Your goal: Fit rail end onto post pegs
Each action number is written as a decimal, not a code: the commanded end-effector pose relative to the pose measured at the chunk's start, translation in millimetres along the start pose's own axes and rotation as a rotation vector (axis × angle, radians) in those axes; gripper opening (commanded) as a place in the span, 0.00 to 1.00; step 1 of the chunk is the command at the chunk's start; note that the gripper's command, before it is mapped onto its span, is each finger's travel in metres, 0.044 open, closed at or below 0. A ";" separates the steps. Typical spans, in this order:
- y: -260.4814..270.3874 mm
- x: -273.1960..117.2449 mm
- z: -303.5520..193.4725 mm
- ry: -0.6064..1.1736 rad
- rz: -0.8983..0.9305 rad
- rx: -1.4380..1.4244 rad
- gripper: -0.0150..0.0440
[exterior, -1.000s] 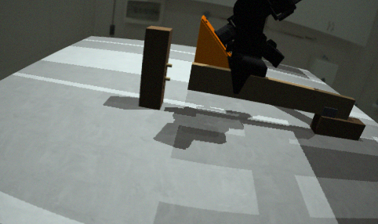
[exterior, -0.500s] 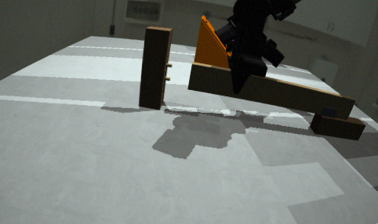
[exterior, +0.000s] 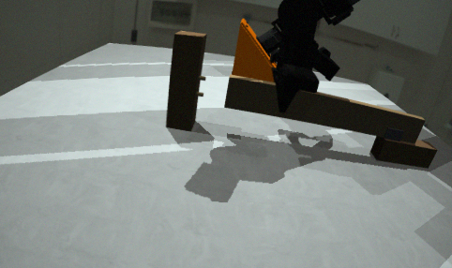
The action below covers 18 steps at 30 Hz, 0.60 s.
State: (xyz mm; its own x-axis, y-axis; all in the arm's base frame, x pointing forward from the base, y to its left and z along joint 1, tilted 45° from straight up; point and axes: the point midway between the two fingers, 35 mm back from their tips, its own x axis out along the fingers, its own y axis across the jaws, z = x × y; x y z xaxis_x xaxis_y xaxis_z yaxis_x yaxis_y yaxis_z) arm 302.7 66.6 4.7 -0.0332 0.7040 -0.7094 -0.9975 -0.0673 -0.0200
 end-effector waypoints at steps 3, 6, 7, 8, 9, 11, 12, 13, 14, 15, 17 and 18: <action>-0.6 -1.3 -0.6 -0.003 -0.007 0.000 0.25; -0.6 -1.6 0.3 -0.003 -0.007 0.000 0.25; -0.6 -1.7 0.6 -0.003 -0.007 0.000 0.25; -0.6 -1.8 0.9 -0.003 -0.007 0.000 0.25; -0.6 -1.9 1.2 -0.003 -0.007 0.000 0.25; -0.6 -2.3 1.7 -0.003 -0.007 0.000 0.25; -0.7 -2.5 2.0 -0.003 -0.007 0.000 0.25; -0.7 -2.6 2.2 -0.003 -0.007 0.000 0.25; -0.7 -2.8 2.4 -0.003 -0.007 0.000 0.25; -0.7 -3.0 2.6 -0.003 -0.007 0.000 0.25; -0.7 -3.0 2.8 -0.003 -0.007 0.000 0.25; -0.7 -2.9 2.9 -0.003 -0.007 0.000 0.25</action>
State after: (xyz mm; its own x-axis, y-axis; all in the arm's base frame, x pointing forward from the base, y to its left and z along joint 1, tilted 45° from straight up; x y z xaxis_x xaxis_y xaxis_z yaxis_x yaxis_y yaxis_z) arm 303.0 66.1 6.4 -0.0293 0.7025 -0.7111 -0.9975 -0.0666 -0.0248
